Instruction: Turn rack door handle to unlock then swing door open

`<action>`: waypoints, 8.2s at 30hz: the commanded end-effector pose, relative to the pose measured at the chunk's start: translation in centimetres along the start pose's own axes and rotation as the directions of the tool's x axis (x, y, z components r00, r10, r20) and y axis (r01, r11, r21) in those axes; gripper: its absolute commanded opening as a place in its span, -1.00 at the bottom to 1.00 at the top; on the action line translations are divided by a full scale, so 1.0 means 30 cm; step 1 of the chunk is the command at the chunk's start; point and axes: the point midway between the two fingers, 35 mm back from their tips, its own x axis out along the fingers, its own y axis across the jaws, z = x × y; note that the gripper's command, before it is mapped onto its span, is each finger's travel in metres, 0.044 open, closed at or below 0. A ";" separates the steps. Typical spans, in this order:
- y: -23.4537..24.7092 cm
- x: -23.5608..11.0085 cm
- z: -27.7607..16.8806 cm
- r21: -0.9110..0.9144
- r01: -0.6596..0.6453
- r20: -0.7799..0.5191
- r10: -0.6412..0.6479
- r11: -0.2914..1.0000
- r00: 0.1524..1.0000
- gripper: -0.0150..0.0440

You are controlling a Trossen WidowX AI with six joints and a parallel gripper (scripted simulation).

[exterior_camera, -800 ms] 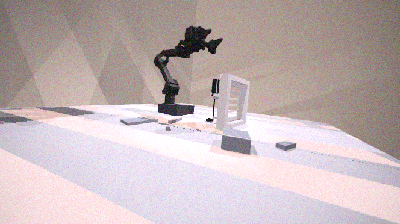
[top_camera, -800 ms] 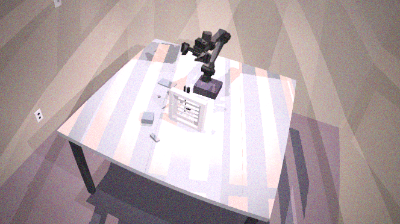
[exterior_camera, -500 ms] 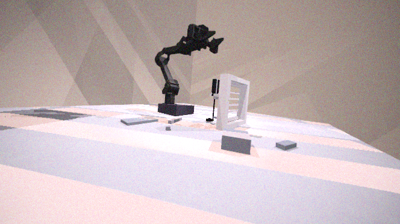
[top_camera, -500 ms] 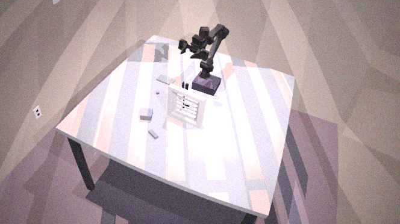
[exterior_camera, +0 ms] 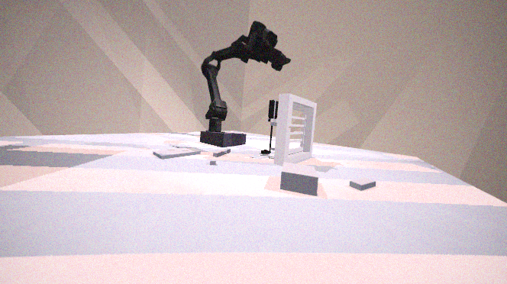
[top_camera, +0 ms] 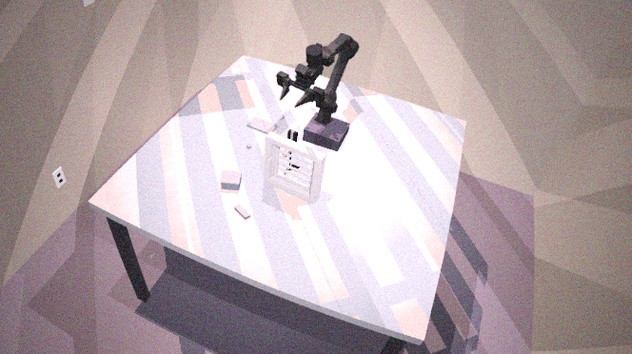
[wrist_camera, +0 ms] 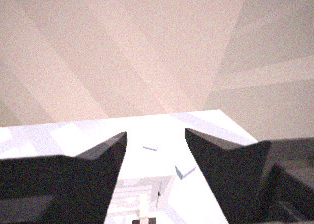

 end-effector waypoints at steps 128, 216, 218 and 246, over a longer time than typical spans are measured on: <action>0.070 0.155 -0.524 0.157 0.250 -0.936 0.063 0.955 0.347 -0.44; 0.070 0.155 -0.524 0.106 0.105 -0.936 0.063 0.989 0.347 0.48; 0.070 0.155 -0.524 0.072 0.012 -0.936 0.063 0.997 0.347 0.48; 0.070 0.155 -0.524 -0.326 -0.920 -0.936 0.063 0.218 0.347 0.48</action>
